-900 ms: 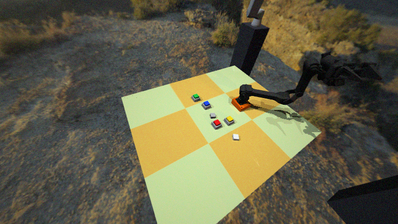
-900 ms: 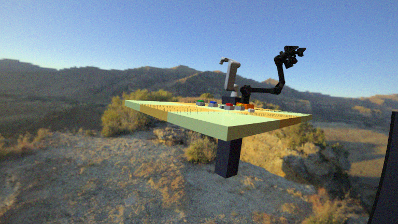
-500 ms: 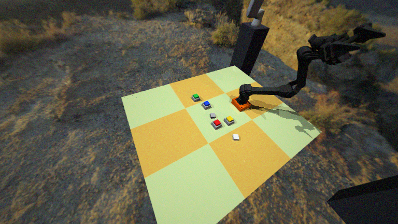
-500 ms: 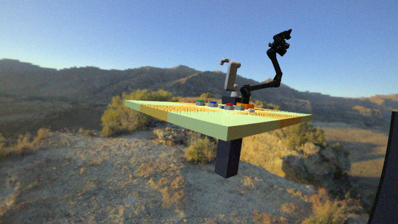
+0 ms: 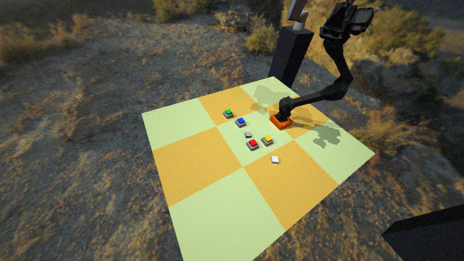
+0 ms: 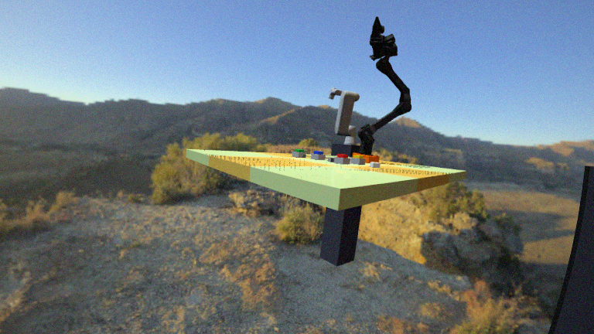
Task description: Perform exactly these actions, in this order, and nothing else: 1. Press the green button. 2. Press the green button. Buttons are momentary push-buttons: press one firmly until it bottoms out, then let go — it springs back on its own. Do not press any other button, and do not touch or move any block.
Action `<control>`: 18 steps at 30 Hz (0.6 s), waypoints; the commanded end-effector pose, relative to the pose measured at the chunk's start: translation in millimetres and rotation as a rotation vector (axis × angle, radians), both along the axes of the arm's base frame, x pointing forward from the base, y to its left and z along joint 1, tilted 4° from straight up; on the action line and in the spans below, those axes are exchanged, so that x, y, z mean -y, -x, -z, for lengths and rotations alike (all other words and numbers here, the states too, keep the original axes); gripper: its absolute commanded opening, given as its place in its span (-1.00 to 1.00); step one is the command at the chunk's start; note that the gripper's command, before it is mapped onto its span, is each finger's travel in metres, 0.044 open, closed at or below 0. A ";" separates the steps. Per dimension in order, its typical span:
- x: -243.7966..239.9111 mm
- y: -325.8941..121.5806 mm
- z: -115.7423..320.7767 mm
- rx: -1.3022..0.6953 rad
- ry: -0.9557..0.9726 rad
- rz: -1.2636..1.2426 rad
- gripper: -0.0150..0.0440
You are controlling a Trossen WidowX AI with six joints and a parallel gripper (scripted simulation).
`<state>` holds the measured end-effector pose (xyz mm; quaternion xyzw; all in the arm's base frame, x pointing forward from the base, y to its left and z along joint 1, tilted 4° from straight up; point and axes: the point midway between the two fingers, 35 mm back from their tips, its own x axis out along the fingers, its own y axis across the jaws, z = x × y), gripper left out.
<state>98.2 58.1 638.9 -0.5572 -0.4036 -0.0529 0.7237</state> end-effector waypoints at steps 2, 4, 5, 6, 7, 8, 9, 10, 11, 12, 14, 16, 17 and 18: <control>62.4 -68.6 15.8 -0.185 -0.214 0.047 0.86; 85.7 -94.2 28.0 -0.262 -0.296 0.070 0.86; 97.0 -106.7 35.2 -0.301 -0.336 0.083 0.86; 108.1 -118.9 43.3 -0.341 -0.376 0.096 0.86; 119.0 -130.8 52.1 -0.382 -0.415 0.110 0.86; 129.6 -142.5 61.7 -0.424 -0.454 0.125 0.86; 140.0 -153.9 72.1 -0.466 -0.492 0.141 0.86; 150.1 -164.8 83.2 -0.509 -0.530 0.157 0.86; 159.8 -175.4 94.9 -0.553 -0.567 0.174 0.86; 169.2 -185.4 107.4 -0.598 -0.604 0.192 0.86; 186.9 -204.1 134.4 -0.691 -0.675 0.229 0.86; 203.0 -220.6 163.9 -0.788 -0.743 0.270 0.86; 210.4 -228.0 179.7 -0.838 -0.777 0.292 0.86; 217.3 -234.7 195.9 -0.890 -0.809 0.314 0.86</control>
